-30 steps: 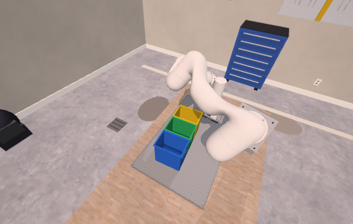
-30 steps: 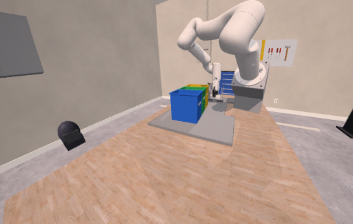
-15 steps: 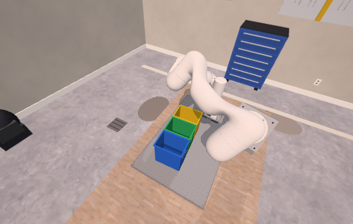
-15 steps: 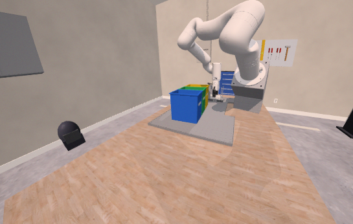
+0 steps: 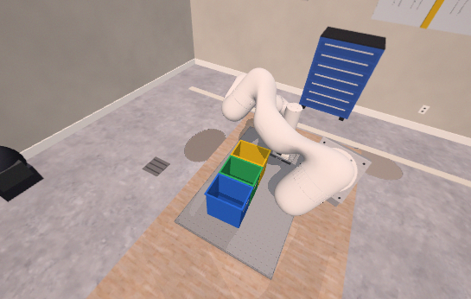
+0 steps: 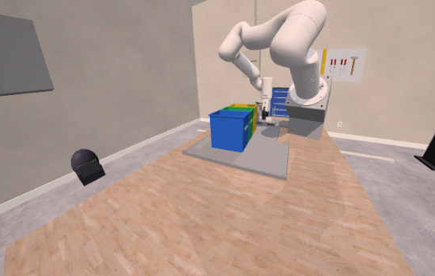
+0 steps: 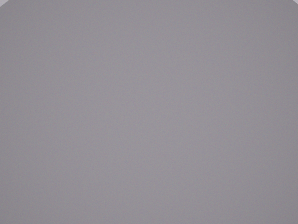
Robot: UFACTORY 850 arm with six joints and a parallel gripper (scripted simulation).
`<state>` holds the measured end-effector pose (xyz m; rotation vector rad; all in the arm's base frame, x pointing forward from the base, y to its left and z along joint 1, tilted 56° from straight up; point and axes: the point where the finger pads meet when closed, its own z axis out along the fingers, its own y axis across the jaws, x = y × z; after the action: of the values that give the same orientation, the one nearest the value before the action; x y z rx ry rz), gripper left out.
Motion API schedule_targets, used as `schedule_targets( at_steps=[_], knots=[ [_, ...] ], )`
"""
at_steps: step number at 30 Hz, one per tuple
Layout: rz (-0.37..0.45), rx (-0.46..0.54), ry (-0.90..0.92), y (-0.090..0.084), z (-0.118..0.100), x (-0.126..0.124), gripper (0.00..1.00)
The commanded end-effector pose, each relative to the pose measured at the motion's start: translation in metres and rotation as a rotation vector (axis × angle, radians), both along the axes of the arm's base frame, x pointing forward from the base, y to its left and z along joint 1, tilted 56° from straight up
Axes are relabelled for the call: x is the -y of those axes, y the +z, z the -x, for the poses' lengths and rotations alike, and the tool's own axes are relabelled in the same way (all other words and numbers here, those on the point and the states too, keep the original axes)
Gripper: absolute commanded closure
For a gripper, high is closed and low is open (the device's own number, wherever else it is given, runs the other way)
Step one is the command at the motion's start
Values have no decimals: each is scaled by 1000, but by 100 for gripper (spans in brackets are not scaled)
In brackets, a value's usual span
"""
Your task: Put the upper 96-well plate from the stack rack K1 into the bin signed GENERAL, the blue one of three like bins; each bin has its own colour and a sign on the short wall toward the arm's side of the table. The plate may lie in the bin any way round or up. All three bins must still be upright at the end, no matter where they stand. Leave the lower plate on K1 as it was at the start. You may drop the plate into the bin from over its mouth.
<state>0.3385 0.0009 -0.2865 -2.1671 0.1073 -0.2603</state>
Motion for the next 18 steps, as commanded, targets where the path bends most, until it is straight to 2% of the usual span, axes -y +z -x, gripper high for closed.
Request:
schedule_targets(
  at_steps=[1, 18],
  knots=[
    [1, 1, -1, 1, -1, 2, 100],
    [1, 1, -1, 6, 2, 10, 100]
  ],
)
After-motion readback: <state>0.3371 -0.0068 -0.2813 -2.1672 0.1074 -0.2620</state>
